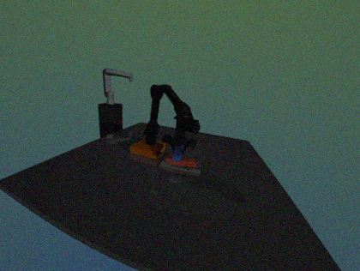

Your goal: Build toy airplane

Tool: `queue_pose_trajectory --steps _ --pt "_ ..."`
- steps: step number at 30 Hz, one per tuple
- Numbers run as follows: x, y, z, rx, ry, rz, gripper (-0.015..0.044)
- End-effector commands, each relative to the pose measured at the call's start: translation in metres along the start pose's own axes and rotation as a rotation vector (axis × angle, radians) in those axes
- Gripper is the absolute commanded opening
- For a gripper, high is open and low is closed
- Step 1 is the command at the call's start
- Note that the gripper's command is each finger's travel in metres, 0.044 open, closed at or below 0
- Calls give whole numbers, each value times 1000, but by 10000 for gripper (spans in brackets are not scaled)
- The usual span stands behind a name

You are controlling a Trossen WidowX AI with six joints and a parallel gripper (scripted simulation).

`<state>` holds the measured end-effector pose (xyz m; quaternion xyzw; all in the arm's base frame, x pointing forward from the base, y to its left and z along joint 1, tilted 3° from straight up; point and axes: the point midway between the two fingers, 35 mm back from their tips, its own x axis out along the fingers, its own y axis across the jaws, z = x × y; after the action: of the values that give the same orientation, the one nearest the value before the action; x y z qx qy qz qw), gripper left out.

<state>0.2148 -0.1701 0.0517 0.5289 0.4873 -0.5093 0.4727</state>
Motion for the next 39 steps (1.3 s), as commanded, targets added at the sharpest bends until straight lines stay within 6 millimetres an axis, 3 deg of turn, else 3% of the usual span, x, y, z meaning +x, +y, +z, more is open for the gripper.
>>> queue_pose_trajectory --steps 1,6,21,30,32,36,39 --pt "0 0 0 0 0 0 162" --pt "0 0 0 0 0 0 31" --pt "0 0 0 0 0 0 425" --pt "-2 0 0 0 0 0 440" --pt "-20 2 1 1 -1 0 440" --pt "-75 2 1 3 -3 -3 440" --pt "-85 0 0 3 -3 -3 440"
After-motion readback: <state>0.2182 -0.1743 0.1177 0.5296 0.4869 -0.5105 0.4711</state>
